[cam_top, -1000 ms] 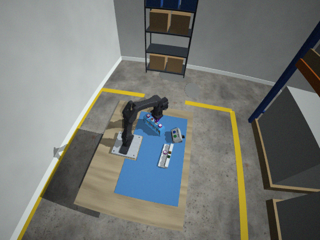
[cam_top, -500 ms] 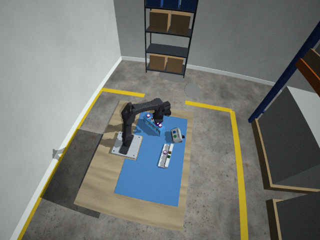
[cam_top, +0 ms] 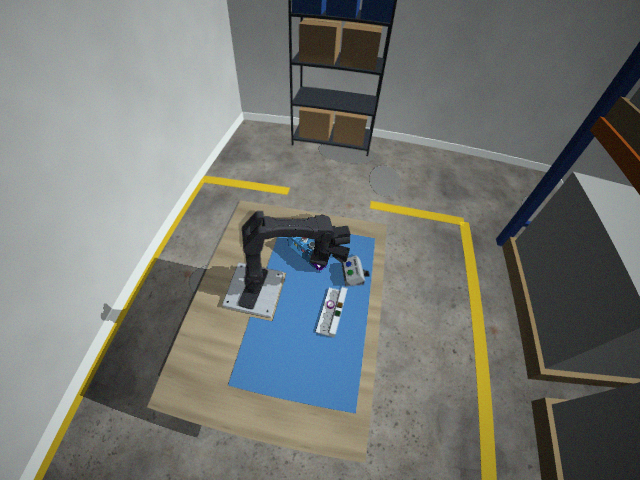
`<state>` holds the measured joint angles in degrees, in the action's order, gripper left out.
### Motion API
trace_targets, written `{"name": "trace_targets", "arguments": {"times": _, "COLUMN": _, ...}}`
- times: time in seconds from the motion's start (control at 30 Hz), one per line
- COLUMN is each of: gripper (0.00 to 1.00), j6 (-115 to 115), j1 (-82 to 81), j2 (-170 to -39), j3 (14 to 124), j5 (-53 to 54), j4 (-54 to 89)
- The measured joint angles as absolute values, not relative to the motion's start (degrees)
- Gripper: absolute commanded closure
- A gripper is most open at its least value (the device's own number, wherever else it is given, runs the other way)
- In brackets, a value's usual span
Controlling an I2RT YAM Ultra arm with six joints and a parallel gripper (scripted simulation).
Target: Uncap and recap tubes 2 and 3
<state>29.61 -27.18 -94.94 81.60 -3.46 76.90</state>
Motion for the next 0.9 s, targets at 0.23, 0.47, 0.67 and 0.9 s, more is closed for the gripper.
{"name": "trace_targets", "arguments": {"times": 0.23, "gripper": 1.0, "j6": 21.76, "j1": -17.87, "j2": -95.55, "j3": 82.85, "j5": -3.25, "j4": 77.06}}
{"name": "trace_targets", "arguments": {"times": 0.47, "gripper": 1.0, "j6": 11.7, "j1": -7.09, "j2": -99.02, "j3": 87.31, "j5": -3.05, "j4": 77.52}}
{"name": "trace_targets", "arguments": {"times": 0.67, "gripper": 1.0, "j6": 5.21, "j1": -1.96, "j2": -101.75, "j3": 91.29, "j5": -2.83, "j4": 78.46}}
{"name": "trace_targets", "arguments": {"times": 0.9, "gripper": 1.0, "j6": 0.14, "j1": 2.48, "j2": -104.22, "j3": 94.7, "j5": -2.83, "j4": 78.91}}
